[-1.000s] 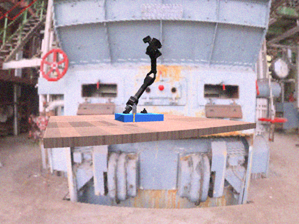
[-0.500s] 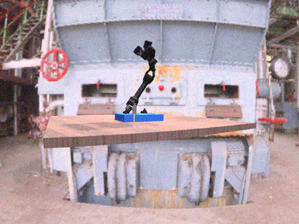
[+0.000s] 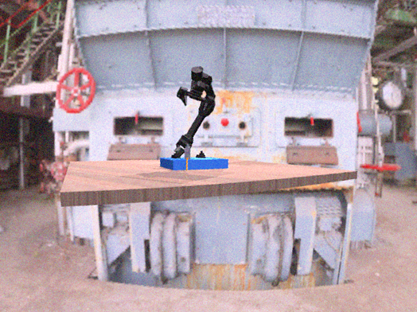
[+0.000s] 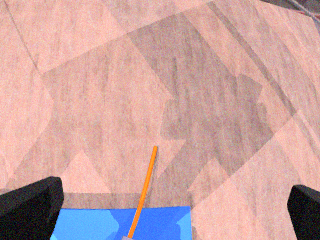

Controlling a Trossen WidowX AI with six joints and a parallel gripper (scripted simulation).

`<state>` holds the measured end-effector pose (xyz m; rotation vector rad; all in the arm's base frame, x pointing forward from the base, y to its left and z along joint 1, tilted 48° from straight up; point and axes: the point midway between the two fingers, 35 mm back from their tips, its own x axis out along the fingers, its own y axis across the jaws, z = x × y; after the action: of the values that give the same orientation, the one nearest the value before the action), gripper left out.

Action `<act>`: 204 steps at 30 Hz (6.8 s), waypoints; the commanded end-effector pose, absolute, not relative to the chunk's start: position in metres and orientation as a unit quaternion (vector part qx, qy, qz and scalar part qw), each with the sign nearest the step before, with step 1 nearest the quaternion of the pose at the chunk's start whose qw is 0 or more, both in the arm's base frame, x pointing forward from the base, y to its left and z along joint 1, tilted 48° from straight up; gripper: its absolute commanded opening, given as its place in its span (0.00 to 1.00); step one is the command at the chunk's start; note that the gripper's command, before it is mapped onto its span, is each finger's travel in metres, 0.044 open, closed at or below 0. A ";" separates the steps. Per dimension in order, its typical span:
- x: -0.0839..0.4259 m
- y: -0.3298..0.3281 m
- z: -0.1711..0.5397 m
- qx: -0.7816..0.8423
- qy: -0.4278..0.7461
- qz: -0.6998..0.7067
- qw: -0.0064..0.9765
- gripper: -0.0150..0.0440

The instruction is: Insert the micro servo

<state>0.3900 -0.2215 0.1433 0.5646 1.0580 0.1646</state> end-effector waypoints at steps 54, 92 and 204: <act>0.331 -0.090 0.002 0.413 0.709 0.134 0.556 1.00; 0.326 -0.109 0.024 0.413 0.709 0.133 0.556 0.25; 0.301 -0.073 0.064 0.665 0.378 -0.615 -0.189 0.25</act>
<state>0.3011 -0.0737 0.0617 2.3406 1.4468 -2.0534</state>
